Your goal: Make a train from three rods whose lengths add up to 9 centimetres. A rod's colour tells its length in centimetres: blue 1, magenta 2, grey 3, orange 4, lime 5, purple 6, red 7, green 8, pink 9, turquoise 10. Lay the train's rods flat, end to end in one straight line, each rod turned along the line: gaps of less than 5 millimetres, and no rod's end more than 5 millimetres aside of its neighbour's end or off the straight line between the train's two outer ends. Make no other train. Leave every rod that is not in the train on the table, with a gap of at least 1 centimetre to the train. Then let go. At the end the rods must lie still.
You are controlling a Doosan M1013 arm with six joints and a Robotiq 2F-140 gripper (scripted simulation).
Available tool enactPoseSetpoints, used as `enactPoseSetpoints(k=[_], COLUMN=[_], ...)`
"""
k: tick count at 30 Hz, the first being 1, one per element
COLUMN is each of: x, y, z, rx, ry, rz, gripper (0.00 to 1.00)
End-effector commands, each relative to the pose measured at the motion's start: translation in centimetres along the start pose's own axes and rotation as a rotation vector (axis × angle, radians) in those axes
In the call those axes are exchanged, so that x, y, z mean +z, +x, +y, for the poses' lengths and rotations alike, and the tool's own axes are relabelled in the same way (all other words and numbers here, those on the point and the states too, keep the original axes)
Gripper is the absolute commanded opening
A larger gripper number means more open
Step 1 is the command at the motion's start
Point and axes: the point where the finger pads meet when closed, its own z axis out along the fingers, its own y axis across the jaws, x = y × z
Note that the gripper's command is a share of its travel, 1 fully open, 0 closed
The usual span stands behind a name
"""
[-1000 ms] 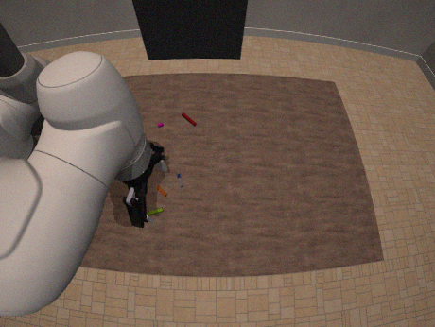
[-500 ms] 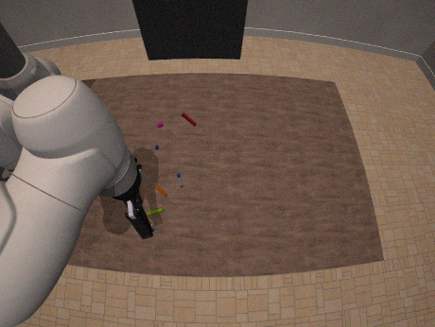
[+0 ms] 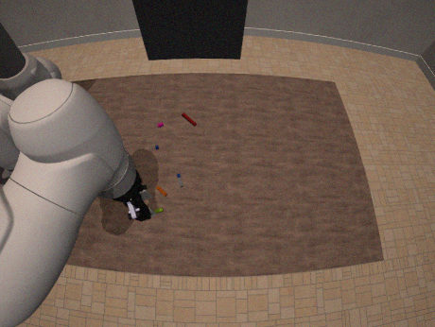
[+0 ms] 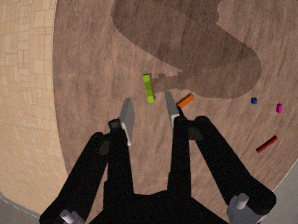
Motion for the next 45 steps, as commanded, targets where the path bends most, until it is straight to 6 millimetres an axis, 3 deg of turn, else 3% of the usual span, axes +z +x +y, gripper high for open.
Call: enactPoseSetpoints(k=[1, 28, 45], x=[0.0, 0.1, 1.4], y=[0.0, 0.0, 0.0], z=[0.0, 0.0, 0.0], rx=[0.0, 0.0, 0.0], ry=[0.0, 0.0, 0.0], rz=[0.0, 0.0, 0.0], gripper=[0.15, 0.15, 0.15])
